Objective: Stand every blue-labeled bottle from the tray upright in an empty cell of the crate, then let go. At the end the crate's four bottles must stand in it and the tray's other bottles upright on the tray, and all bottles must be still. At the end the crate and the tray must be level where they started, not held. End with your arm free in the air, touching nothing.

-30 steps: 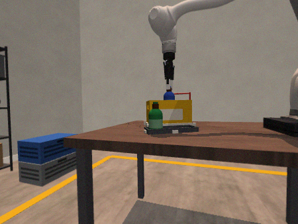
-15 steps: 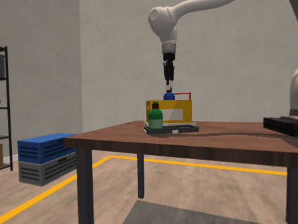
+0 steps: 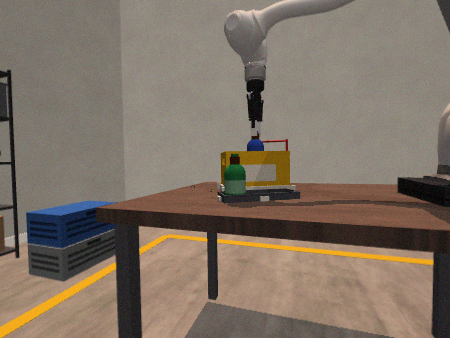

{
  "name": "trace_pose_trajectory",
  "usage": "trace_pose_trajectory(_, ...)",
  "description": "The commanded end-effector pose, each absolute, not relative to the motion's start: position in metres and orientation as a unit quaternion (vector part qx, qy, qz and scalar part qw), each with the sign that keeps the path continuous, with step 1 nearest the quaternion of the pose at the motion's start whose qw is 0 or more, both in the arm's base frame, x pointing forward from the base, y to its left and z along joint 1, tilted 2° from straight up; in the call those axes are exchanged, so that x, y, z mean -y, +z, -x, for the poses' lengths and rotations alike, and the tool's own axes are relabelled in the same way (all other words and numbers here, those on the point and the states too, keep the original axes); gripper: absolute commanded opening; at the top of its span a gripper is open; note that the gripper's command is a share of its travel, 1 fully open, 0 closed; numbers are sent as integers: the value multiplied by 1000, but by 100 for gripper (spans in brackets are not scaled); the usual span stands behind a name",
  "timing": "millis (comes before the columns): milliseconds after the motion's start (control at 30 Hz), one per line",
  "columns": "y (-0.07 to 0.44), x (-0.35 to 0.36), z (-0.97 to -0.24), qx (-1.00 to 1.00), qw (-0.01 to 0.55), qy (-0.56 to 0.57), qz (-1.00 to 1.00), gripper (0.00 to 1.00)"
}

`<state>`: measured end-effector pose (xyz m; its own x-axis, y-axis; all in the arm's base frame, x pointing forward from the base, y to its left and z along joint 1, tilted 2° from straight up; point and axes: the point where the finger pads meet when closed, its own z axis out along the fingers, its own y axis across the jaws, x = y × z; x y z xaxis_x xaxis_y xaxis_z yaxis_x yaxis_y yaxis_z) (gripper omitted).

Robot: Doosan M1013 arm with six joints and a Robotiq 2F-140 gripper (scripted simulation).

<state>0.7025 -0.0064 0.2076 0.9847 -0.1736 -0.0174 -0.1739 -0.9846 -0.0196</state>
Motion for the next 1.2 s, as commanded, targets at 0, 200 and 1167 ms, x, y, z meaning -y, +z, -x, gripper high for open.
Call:
trace_pose_trajectory(0,208,6,-702,-87,11,8,996,0)
trace_pose_trajectory(200,208,6,-702,-87,11,8,996,0)
trace_pose_trajectory(1167,204,6,-702,-87,11,8,996,0)
